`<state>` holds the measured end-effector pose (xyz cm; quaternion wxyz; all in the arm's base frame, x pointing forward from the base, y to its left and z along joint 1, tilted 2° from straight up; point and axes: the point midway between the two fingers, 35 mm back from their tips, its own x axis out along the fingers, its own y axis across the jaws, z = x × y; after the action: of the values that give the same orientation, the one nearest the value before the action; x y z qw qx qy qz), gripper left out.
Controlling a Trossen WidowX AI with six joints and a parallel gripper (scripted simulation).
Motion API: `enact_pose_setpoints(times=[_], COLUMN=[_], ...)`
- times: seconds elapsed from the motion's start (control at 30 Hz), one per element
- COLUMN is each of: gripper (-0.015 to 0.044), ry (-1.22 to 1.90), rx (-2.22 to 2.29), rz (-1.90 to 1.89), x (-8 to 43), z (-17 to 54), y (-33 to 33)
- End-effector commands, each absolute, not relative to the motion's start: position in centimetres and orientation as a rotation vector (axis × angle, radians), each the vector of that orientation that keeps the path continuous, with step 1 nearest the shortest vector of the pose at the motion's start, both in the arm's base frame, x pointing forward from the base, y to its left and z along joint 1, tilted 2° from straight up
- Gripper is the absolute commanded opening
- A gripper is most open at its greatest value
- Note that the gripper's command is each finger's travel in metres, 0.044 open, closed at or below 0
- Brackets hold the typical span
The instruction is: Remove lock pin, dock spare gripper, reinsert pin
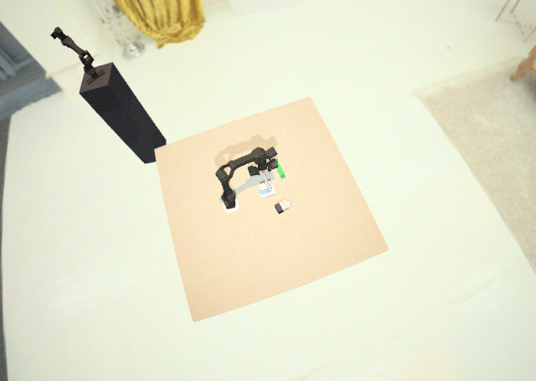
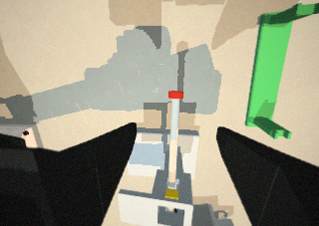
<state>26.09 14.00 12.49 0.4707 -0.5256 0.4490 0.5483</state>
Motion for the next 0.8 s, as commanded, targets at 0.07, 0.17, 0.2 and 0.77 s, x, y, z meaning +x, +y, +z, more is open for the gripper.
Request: enact_pose_setpoints(times=[0.07, 0.17, 0.2, 0.77], gripper=[0.03, 0.03, 0.03, 0.03], ry=[1.106, 1.106, 1.106, 1.106], rx=[-1.288, -1.288, -1.288, -1.288], rz=[1.34, 1.34, 1.34, 1.34], x=[26.1, 26.2, 26.2, 26.2], z=[11.6, 11.1, 10.9, 8.1], y=[14.0, 14.0, 14.0, 14.1])
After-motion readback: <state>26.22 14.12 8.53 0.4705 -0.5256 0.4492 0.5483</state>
